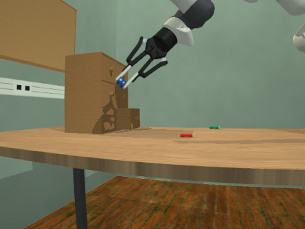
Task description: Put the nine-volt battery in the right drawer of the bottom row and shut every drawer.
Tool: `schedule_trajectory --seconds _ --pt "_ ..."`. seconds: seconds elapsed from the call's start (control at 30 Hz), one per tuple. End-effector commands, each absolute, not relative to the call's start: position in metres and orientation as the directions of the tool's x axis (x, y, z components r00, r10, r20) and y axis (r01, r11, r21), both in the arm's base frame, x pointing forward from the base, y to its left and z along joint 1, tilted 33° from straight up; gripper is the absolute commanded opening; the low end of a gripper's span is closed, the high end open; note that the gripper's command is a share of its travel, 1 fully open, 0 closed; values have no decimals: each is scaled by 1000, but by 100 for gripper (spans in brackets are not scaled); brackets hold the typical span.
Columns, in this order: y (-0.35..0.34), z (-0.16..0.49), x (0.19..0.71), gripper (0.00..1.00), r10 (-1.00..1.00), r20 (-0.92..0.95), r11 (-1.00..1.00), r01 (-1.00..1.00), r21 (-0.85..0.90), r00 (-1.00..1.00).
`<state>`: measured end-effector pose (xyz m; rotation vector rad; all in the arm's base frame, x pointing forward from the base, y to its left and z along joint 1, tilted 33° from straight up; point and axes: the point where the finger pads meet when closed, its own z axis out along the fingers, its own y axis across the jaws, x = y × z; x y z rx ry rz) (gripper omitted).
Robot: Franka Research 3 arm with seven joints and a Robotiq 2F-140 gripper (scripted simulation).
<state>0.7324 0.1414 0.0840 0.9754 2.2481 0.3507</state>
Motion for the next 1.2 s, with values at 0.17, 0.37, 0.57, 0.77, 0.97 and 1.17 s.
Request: schedule_trajectory --seconds 0.17,0.37,0.57,0.77,0.97,1.17 --pt "157 93 747 22 544 -534 837 376 397 -647" --pt "162 96 753 22 463 -560 883 302 361 -687" --pt "169 101 760 22 333 -592 936 183 300 -734" --pt "173 104 764 22 240 -610 962 100 256 -755" --pt "178 108 769 22 121 -626 980 -7 197 -770" --pt "183 111 772 22 -2 -636 984 -115 136 -772"
